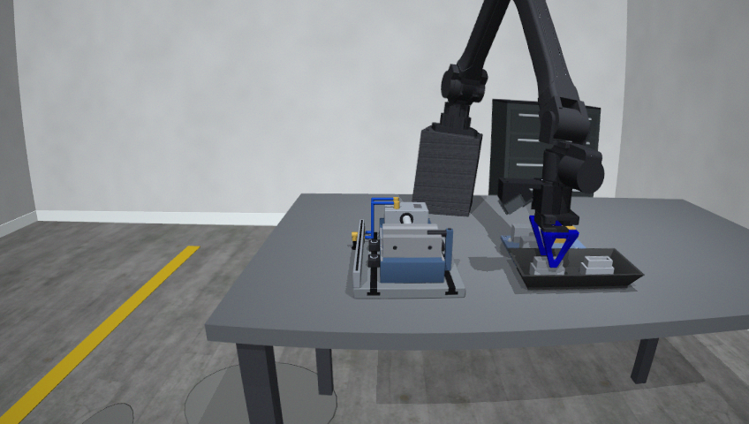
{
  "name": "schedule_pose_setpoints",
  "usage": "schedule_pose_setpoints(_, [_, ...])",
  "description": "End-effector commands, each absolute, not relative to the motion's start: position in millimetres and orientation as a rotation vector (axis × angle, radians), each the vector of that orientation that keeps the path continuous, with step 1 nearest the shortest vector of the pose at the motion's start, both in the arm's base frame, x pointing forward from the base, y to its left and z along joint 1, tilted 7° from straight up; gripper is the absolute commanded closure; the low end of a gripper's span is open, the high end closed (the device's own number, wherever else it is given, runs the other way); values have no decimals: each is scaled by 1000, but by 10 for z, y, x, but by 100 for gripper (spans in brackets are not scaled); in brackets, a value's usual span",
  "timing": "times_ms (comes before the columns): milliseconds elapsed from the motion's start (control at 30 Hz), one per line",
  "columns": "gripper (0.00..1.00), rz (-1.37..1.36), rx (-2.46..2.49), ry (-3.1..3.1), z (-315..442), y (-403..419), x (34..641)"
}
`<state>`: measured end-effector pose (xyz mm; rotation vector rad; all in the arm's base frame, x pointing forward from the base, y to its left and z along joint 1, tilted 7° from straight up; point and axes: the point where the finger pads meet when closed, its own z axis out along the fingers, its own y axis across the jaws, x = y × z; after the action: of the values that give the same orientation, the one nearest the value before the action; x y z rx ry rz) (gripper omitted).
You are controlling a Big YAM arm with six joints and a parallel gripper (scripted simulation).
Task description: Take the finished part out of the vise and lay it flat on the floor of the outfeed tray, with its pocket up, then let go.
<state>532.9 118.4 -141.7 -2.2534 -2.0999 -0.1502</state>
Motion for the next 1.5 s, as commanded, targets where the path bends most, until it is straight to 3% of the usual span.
schedule_pose_setpoints(0, [36, -168, -2255, -2110, -1387, 1253, 5358])
schedule_pose_setpoints(833, [36, -175, -2257, -2112, -1320, 1251, 5368])
schedule_pose_setpoints(1467, [36, -199, -2269, -2113, -629, 1073, 5429])
